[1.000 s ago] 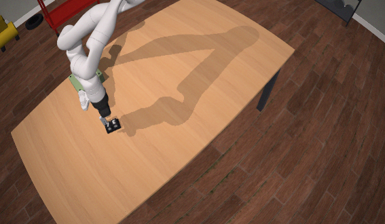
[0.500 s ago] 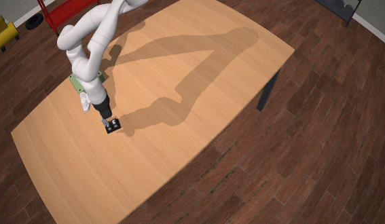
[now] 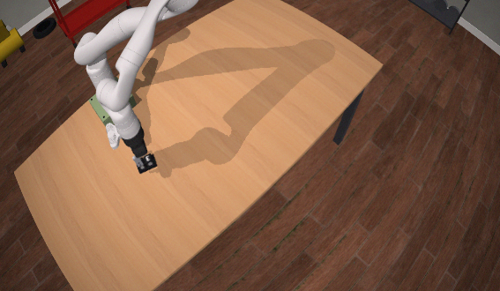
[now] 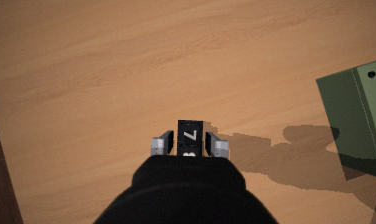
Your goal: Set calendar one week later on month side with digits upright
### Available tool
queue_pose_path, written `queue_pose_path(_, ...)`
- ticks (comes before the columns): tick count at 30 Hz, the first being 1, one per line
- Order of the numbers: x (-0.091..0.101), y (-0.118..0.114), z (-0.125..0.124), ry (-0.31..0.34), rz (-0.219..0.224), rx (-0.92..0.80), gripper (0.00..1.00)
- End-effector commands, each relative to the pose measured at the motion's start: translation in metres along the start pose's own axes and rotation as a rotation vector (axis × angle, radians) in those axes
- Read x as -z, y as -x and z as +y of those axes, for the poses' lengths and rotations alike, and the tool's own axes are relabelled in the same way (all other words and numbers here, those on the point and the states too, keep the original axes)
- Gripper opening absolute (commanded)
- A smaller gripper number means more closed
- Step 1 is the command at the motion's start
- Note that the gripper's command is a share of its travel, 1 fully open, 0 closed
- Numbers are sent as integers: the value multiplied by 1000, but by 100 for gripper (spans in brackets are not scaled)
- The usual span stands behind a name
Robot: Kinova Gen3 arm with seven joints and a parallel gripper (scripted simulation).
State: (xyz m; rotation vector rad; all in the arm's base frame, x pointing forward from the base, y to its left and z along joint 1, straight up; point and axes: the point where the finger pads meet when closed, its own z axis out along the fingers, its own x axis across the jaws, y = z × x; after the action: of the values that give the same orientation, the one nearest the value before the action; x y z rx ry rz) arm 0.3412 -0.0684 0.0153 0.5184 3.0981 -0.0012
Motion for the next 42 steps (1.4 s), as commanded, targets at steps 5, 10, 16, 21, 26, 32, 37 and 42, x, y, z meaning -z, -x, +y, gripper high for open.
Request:
queue_pose_path(5, -9, -1, -2, -4, 3, -3, 87)
queue_pose_path(10, -12, -1, -2, -4, 3, -3, 87)
queue_pose_path(16, -15, -1, -2, -4, 3, -3, 87)
queue_pose_path(21, -16, -1, -2, -4, 3, -3, 87)
queue_pose_path(26, -16, -1, -2, -4, 3, -3, 87)
queue_pose_path(32, -16, -1, -2, -4, 3, -3, 87)
queue_pose_path(37, -16, -1, -2, -4, 3, -3, 87)
queue_pose_path(42, -16, -1, -2, -4, 3, -3, 87)
